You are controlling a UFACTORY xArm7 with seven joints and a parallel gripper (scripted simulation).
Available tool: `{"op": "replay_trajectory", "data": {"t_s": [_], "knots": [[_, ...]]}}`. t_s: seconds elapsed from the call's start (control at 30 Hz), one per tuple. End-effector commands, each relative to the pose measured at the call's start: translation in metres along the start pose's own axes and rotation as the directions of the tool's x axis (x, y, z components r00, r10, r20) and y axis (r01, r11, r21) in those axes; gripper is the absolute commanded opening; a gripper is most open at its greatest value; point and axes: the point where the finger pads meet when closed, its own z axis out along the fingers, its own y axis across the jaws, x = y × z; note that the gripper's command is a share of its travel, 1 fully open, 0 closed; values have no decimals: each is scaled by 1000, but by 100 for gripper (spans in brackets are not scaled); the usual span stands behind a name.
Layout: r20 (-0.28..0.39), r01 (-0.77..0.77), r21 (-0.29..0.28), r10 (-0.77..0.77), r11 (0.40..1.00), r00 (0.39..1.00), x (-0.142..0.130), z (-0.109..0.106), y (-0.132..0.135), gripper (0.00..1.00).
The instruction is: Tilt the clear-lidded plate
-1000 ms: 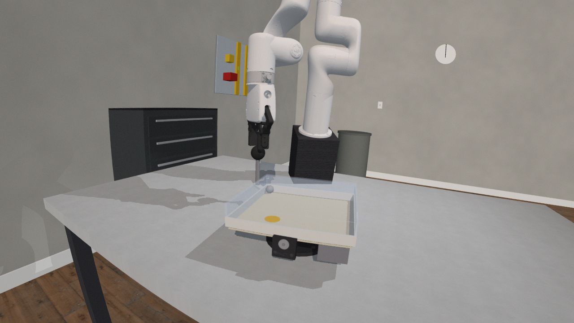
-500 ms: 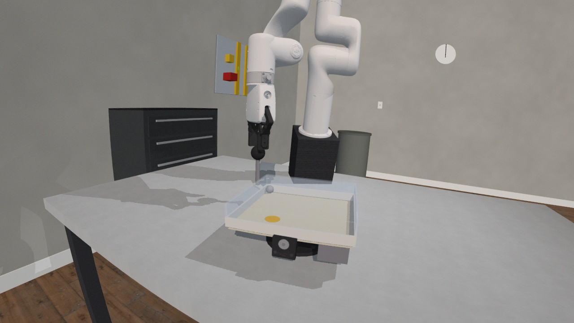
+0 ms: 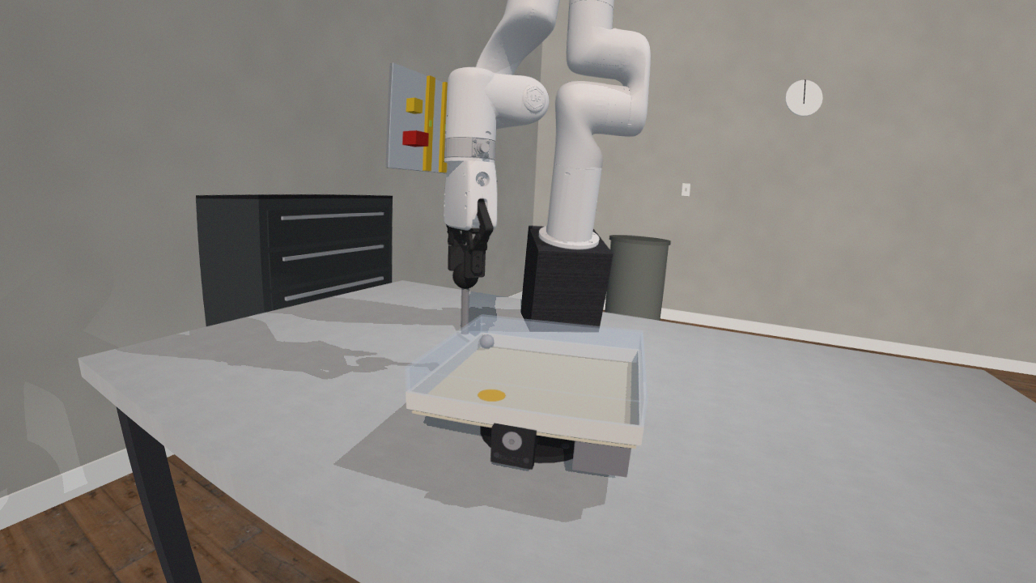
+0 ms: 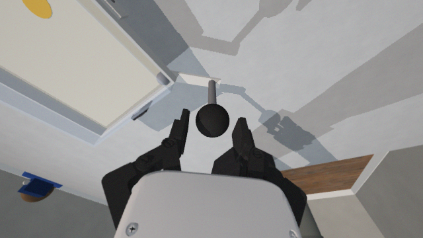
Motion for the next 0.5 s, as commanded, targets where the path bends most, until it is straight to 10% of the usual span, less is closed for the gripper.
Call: {"op": "replay_trajectory", "data": {"t_s": [0.0, 0.47], "knots": [[-2, 1, 0, -1, 1000, 1000, 1, 4, 0, 61], [-2, 1, 0, -1, 1000, 1000, 1, 15, 0, 61]]}}
